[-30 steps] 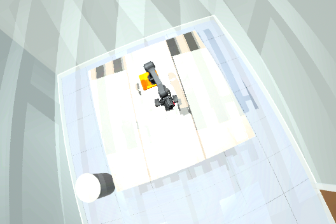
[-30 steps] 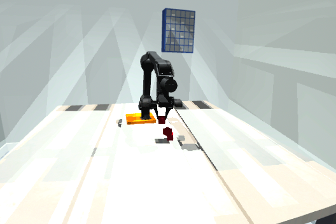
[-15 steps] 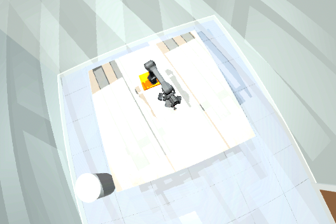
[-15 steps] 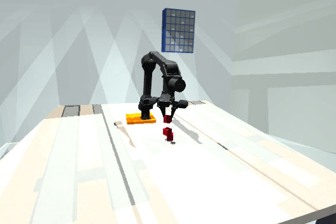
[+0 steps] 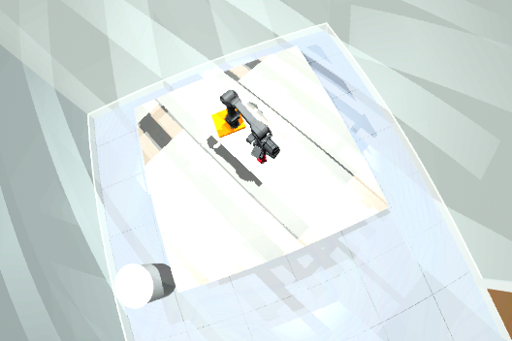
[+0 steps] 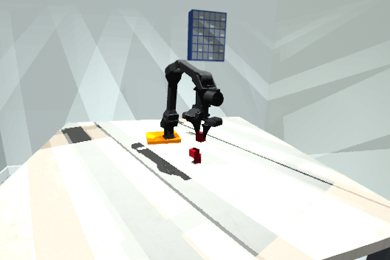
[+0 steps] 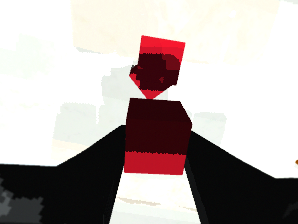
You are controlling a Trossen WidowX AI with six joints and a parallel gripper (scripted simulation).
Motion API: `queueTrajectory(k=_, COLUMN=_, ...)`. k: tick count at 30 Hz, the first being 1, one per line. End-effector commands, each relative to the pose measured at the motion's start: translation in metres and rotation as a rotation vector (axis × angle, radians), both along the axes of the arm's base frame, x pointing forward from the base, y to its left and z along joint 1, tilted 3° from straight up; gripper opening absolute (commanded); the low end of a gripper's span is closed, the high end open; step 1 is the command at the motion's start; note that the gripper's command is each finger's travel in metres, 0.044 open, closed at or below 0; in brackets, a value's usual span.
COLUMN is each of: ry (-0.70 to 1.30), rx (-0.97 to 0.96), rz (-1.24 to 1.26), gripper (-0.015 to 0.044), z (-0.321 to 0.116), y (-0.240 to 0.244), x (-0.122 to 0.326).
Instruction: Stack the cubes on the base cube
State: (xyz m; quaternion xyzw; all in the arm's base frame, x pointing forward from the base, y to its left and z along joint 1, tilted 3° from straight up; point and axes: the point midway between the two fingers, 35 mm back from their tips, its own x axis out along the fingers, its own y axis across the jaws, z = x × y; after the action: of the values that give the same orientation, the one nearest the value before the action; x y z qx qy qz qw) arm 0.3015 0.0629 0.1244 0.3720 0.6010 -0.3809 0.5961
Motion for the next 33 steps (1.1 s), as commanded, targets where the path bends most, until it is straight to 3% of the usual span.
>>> queueTrajectory(k=1, ry=0.001, rx=0.002, rz=-0.06, gripper=0.0105, z=-0.001, y=0.004, x=-0.003)
queueTrajectory(k=33, ry=0.001, rx=0.004, rz=-0.073, gripper=0.0105, z=-0.05, y=0.003, x=-0.003)
